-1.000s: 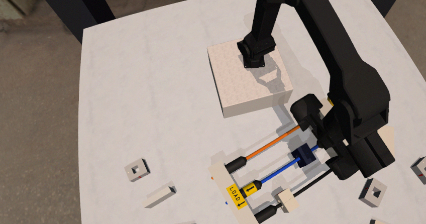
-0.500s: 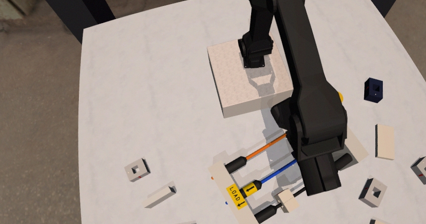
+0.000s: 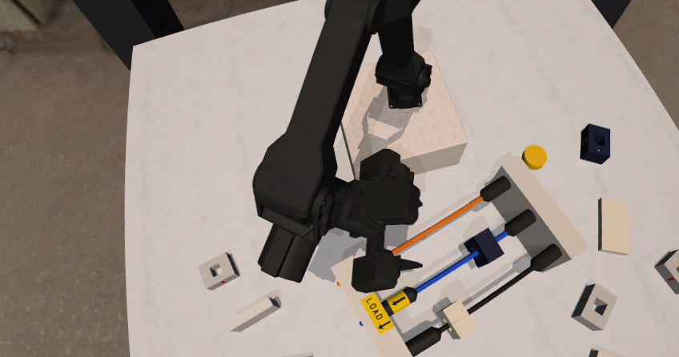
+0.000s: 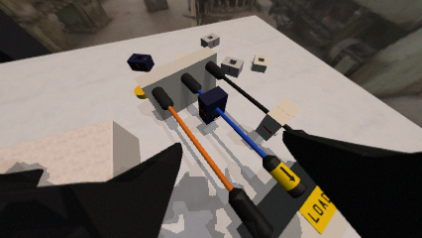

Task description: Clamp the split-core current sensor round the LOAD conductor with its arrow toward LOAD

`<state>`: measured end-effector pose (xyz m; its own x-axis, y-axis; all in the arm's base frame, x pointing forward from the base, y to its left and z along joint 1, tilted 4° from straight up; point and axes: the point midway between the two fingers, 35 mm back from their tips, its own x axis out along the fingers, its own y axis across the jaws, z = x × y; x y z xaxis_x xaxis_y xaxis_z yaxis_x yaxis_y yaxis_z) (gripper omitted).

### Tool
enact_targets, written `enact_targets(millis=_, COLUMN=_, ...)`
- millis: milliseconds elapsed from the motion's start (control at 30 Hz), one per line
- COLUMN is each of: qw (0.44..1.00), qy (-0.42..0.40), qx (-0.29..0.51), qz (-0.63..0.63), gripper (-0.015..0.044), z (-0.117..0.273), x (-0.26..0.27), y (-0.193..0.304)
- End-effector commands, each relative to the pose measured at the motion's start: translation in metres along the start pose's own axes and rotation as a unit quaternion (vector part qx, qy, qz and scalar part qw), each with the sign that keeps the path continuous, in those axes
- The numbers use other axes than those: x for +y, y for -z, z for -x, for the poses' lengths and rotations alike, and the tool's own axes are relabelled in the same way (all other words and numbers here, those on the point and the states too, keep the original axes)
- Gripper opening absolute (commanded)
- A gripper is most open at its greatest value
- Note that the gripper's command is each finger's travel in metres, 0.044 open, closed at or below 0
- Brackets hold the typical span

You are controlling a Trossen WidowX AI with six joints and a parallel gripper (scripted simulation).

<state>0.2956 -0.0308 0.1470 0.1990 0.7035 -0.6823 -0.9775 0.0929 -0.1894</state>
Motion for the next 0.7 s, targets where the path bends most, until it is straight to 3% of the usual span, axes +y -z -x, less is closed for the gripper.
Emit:
enact_targets(millis=0, qw=1.0, qy=0.0, qx=0.0, qz=0.0, gripper=0.044, z=0.0, x=0.0, y=0.0)
enact_targets(millis=467, qw=1.0, qy=0.0, qx=0.0, qz=0.0, gripper=0.044, z=0.0, x=0.0, y=0.0)
enact_targets(millis=633, qw=0.994, qy=-0.078, qx=0.069, qz=0.037, gripper=0.044, z=-0.029, x=0.004, y=-0.014)
enact_targets(millis=667, qw=0.999, qy=-0.035, qx=0.032, qz=0.01, gripper=0.044, z=-0.012, x=0.002, y=-0.003)
